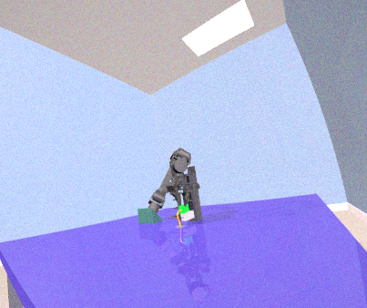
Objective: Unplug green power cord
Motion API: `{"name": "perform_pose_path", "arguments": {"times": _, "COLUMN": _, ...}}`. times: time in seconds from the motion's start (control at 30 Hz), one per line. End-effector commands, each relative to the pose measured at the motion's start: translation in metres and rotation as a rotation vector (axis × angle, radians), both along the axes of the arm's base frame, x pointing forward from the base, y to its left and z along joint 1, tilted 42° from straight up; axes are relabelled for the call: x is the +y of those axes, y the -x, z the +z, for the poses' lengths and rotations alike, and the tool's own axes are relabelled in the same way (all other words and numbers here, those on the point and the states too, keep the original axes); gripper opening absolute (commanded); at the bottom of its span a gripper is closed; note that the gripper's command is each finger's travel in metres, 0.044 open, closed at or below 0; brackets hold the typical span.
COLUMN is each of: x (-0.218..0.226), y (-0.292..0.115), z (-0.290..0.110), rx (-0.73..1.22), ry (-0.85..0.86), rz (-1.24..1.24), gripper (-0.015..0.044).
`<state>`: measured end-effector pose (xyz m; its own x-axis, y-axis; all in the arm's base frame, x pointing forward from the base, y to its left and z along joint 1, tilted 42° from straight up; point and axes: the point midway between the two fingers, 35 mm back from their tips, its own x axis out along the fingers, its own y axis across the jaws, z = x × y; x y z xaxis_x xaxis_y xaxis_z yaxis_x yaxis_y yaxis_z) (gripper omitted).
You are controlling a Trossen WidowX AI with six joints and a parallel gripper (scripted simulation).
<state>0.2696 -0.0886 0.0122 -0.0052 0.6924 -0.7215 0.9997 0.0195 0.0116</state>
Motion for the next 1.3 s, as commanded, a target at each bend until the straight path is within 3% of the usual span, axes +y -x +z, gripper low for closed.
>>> {"name": "perform_pose_path", "arguments": {"times": 0.0, "x": -0.022, "y": -0.003, "z": -0.012, "rx": -0.005, "ry": 0.049, "rz": -0.004, "gripper": 0.0000}}
{"name": "perform_pose_path", "arguments": {"times": 0.3, "x": -0.035, "y": -0.003, "z": -0.019, "rx": -0.004, "ry": 0.049, "rz": -0.006, "gripper": 0.0000}}
{"name": "perform_pose_path", "arguments": {"times": 0.73, "x": -0.024, "y": -0.001, "z": -0.016, "rx": -0.001, "ry": 0.043, "rz": -0.008, "gripper": 0.0341}}
{"name": "perform_pose_path", "arguments": {"times": 0.87, "x": -0.042, "y": -0.003, "z": -0.025, "rx": -0.001, "ry": 0.046, "rz": -0.008, "gripper": 0.0440}}
{"name": "perform_pose_path", "arguments": {"times": 1.0, "x": -0.075, "y": -0.002, "z": -0.045, "rx": -0.002, "ry": 0.047, "rz": -0.008, "gripper": 0.0440}}
{"name": "perform_pose_path", "arguments": {"times": 1.27, "x": -0.077, "y": -0.002, "z": -0.046, "rx": -0.002, "ry": 0.047, "rz": -0.008, "gripper": 0.0440}}
